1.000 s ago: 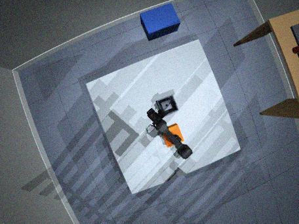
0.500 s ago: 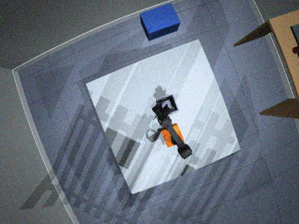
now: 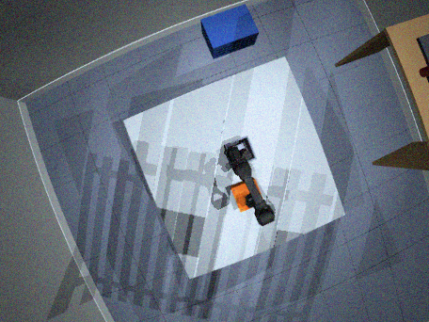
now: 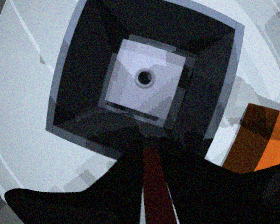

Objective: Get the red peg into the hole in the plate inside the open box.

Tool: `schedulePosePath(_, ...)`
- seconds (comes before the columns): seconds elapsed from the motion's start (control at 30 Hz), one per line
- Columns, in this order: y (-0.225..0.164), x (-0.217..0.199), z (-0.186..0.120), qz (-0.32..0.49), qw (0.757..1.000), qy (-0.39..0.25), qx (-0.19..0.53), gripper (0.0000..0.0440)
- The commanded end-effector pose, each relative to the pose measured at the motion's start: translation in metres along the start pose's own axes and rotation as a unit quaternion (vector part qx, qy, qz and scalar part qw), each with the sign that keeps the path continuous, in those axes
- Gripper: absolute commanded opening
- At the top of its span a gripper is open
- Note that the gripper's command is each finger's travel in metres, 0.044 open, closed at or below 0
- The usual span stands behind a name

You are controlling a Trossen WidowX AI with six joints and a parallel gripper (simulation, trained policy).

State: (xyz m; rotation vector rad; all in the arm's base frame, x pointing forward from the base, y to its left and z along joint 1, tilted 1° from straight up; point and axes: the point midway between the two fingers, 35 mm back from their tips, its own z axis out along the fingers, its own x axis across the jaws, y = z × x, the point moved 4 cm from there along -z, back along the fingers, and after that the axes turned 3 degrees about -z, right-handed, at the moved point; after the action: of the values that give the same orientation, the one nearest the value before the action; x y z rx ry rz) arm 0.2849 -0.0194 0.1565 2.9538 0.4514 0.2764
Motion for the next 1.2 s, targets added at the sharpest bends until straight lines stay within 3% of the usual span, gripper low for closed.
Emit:
schedulePosePath(0.0,0.007,0.0,0.002,-0.001,1.0,-0.003,0.003,0.0)
schedulePosePath(1.17,0.046,-0.007,0.074,-0.009,0.999,-0.023,0.024,0.0001)
